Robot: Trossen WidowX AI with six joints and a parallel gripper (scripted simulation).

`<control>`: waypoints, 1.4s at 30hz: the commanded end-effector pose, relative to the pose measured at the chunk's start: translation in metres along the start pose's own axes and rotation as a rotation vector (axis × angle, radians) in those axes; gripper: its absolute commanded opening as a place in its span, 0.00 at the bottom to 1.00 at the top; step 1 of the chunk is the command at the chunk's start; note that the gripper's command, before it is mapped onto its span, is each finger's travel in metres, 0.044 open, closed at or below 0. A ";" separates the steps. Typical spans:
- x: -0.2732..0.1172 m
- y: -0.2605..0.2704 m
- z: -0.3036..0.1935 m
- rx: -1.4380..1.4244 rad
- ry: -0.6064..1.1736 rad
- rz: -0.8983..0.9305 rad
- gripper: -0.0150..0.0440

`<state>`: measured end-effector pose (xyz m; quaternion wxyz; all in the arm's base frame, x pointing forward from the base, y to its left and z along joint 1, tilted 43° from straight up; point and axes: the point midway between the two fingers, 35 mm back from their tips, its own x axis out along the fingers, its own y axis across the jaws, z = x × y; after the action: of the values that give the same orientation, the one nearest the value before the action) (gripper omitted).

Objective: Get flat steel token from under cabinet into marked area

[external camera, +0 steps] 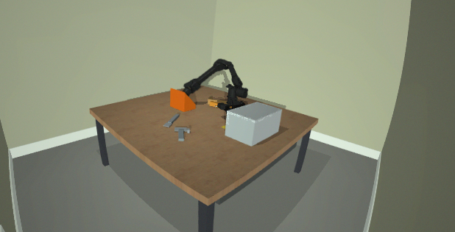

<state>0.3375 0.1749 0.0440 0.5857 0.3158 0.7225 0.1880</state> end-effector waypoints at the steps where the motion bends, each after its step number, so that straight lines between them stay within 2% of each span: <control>1: 0.001 0.000 -0.005 0.005 0.002 -0.002 0.25; 42: 0.001 0.002 -0.055 0.006 0.004 -0.001 0.25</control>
<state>0.2898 0.1821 0.0580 0.5849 0.3162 0.7230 0.1874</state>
